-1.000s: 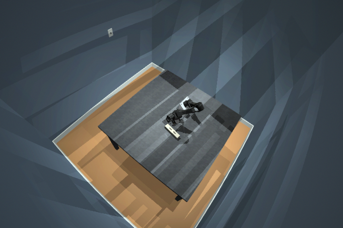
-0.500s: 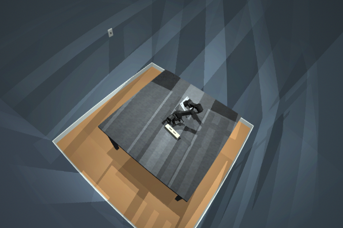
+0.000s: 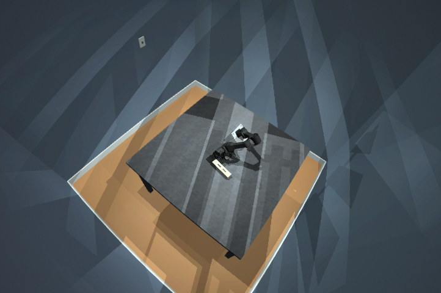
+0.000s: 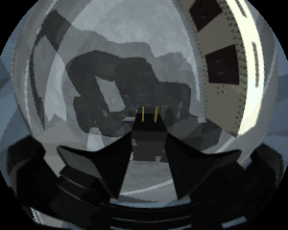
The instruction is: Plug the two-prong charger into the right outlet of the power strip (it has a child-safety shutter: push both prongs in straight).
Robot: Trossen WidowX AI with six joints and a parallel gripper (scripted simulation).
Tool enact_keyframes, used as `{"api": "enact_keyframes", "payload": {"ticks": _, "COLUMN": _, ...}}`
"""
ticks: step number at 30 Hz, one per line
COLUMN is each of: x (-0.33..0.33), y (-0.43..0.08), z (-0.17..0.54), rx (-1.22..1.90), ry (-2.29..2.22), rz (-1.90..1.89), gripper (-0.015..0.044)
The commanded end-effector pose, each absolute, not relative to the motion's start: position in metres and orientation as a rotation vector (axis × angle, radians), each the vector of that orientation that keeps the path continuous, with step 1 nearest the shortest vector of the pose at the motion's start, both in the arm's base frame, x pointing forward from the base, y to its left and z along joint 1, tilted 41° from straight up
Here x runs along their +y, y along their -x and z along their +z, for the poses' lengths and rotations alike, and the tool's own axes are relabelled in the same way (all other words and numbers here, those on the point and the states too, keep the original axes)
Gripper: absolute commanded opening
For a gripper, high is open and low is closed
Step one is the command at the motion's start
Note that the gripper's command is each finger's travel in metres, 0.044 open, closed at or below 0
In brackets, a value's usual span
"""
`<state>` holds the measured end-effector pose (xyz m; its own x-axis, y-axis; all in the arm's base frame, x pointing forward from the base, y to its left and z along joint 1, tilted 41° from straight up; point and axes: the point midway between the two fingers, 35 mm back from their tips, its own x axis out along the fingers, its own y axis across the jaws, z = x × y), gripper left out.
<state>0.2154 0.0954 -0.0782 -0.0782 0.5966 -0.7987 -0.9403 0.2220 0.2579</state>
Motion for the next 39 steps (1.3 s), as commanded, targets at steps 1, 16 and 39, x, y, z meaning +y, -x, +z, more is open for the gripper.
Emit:
{"api": "enact_keyframes", "payload": {"ticks": 1, "x": 0.095, "y": -0.216, "z": -0.078, "rx": 0.987, "ry": 0.45, "rz": 1.344, "gripper": 0.0112}}
{"api": "enact_keyframes", "payload": {"ticks": 16, "x": 0.073, "y": -0.218, "z": -0.056, "rx": 0.994, "ry": 0.448, "rz": 1.342, "gripper": 0.0}}
{"api": "enact_keyframes", "payload": {"ticks": 39, "x": 0.064, "y": -0.216, "z": -0.037, "rx": 1.075, "ry": 0.337, "rz": 1.274, "gripper": 0.0}}
